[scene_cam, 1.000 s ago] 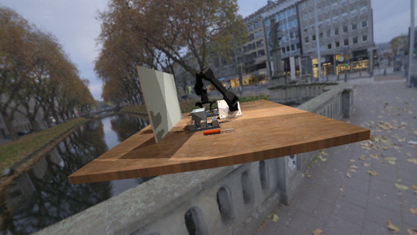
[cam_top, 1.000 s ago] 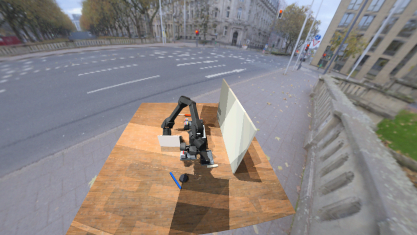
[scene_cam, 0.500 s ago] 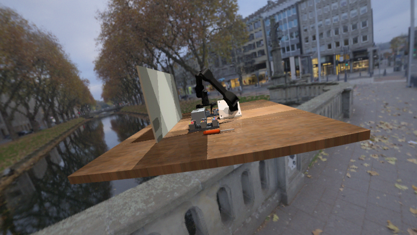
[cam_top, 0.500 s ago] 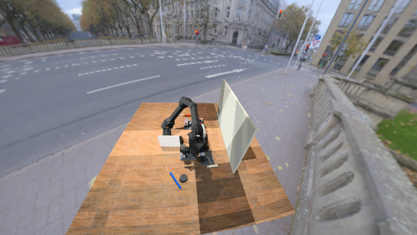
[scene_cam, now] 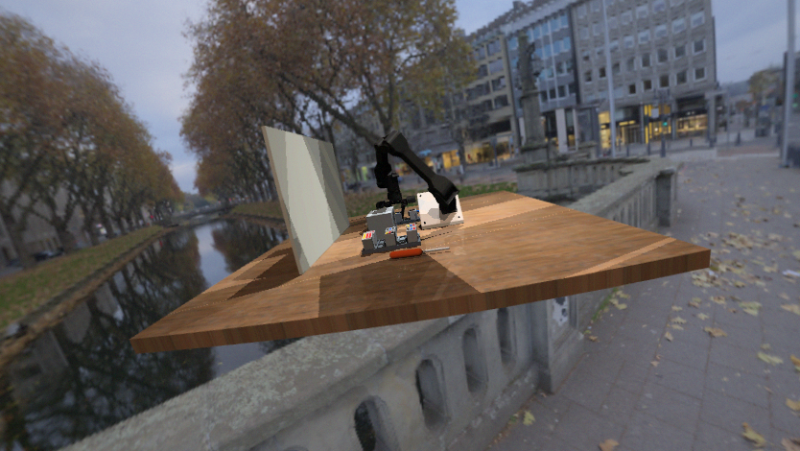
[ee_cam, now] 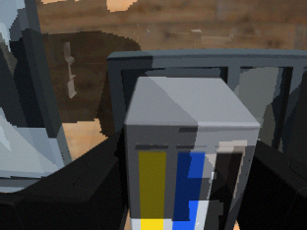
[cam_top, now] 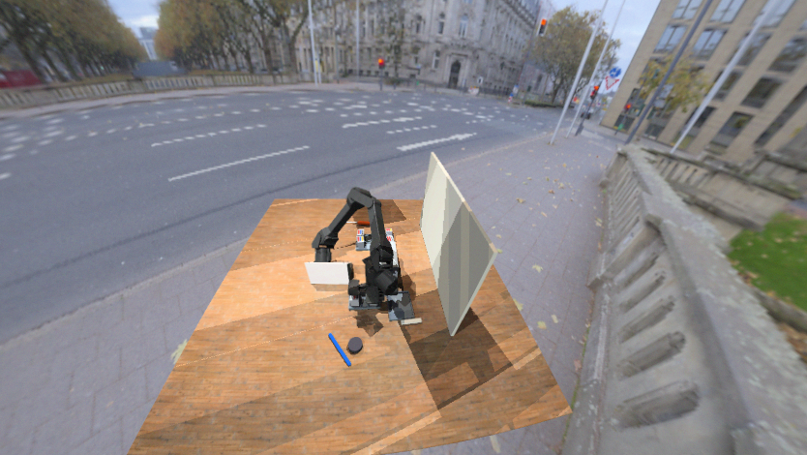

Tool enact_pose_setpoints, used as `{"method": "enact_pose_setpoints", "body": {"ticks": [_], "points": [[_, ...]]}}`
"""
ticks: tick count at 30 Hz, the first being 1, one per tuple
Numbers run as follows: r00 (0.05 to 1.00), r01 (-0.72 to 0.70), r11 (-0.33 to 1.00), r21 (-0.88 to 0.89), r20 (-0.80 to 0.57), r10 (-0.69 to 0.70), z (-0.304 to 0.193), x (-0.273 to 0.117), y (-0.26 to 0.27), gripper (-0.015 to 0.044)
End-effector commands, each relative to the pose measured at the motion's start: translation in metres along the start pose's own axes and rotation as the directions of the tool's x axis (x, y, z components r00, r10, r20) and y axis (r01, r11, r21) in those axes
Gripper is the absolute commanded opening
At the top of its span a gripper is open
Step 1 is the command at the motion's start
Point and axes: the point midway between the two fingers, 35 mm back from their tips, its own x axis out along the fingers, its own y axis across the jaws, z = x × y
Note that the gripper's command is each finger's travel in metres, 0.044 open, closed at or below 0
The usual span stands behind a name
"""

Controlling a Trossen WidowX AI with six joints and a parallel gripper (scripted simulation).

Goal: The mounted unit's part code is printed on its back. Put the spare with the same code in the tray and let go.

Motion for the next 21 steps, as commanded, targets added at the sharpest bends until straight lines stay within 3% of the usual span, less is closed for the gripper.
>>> {"method": "enact_pose_setpoints", "body": {"ticks": [1,3,7,15,21], "points": [[1.000,0.000,1.000,0.000,0.000,0.000,0.000,0.000,0.000,0.0116],[1.000,0.000,1.000,0.000,0.000,0.000,0.000,0.000,0.000,0.0103],[1.000,0.000,1.000,0.000,0.000,0.000,0.000,0.000,0.000,0.0000],[1.000,0.000,1.000,0.000,0.000,0.000,0.000,-0.001,0.000,0.0000],[1.000,-0.001,1.000,0.003,0.001,0.001,0.002,-0.036,0.002,0.0000]]}}
